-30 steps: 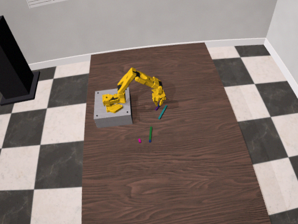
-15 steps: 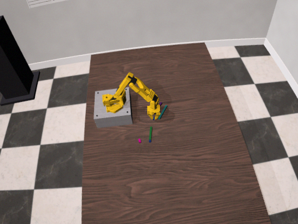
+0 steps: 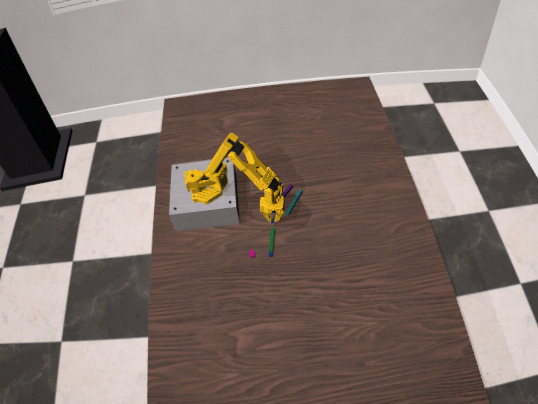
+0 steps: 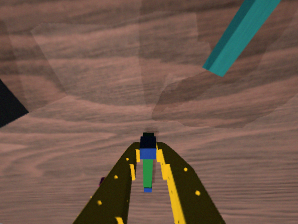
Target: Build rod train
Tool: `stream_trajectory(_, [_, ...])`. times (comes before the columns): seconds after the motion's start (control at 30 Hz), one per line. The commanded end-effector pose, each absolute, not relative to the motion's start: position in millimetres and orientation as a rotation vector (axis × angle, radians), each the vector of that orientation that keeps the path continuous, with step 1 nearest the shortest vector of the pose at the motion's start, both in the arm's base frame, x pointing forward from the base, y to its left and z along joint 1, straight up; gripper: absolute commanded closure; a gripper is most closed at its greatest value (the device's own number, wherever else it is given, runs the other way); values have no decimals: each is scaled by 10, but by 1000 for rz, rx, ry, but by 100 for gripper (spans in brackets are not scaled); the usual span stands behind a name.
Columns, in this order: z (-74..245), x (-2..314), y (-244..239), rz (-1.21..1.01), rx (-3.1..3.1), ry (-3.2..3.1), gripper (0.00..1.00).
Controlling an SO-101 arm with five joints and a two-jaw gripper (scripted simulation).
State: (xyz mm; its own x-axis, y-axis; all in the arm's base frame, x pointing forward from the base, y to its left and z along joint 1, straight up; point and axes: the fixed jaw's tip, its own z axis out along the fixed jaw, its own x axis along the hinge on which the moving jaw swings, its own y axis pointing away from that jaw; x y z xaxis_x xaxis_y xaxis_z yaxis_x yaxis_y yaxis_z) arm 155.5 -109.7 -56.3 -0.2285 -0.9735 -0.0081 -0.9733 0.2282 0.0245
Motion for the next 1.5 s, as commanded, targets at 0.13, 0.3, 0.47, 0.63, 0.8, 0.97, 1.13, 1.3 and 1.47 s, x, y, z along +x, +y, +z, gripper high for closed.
stream_trajectory(0.13, [-489,1537,-1153,18,1946,-2470,100])
stream_trajectory(0.3, [-489,1537,-1153,18,1946,-2470,100])
stream_trajectory(0.47, [-489,1537,-1153,18,1946,-2470,100])
stream_trajectory(0.63, [-493,1537,-1153,18,1946,-2470,100])
stream_trajectory(0.8, [-521,1539,-1154,18,1946,-2470,100])
stream_trajectory(0.97, [-552,1540,-1155,18,1946,-2470,100])
stream_trajectory(1.13, [-612,1540,-1155,18,1946,-2470,100])
stream_trajectory(1.3, [-663,1539,-1155,18,1946,-2470,100])
stream_trajectory(1.47, [-683,1539,-1154,18,1946,-2470,100])
